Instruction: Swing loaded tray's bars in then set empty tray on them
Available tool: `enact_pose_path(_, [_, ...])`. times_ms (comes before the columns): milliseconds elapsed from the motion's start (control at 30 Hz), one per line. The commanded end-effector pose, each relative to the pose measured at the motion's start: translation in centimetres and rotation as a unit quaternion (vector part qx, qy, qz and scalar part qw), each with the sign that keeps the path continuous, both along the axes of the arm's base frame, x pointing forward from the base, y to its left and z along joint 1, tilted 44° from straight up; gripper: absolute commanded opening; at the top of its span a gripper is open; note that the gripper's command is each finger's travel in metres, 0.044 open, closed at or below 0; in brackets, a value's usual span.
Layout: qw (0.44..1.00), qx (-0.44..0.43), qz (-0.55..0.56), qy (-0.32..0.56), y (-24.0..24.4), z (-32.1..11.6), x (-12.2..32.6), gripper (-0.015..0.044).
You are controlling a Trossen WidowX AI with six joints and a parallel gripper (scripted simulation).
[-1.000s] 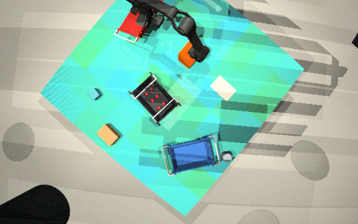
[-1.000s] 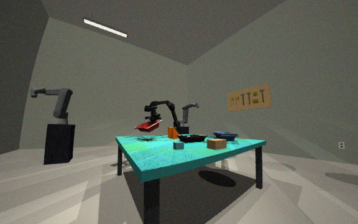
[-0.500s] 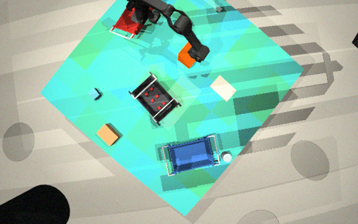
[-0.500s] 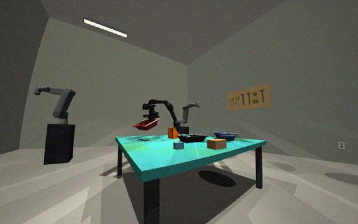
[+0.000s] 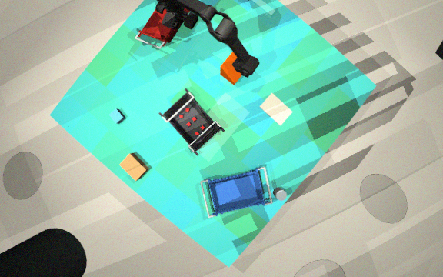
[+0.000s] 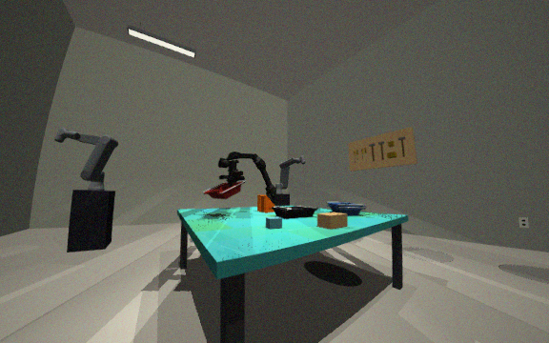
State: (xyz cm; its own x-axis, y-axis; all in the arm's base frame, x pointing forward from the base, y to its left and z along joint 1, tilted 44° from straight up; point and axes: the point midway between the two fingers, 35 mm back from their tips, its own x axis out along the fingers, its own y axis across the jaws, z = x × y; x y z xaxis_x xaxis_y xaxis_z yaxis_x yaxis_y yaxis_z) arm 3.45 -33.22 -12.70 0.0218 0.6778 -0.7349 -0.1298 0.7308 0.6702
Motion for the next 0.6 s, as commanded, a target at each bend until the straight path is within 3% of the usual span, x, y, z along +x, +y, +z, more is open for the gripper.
enact_pose_path(0, [1.0,-0.006,0.002,-0.001,-0.3,0.1,0.0,0.0])
enact_pose_path(233, [1.0,-0.007,0.006,-0.005,-0.4,0.2,0.4,0.0])
enact_pose_path(567, [0.996,-0.022,0.062,-0.054,0.0,3.0,5.4,0.0])
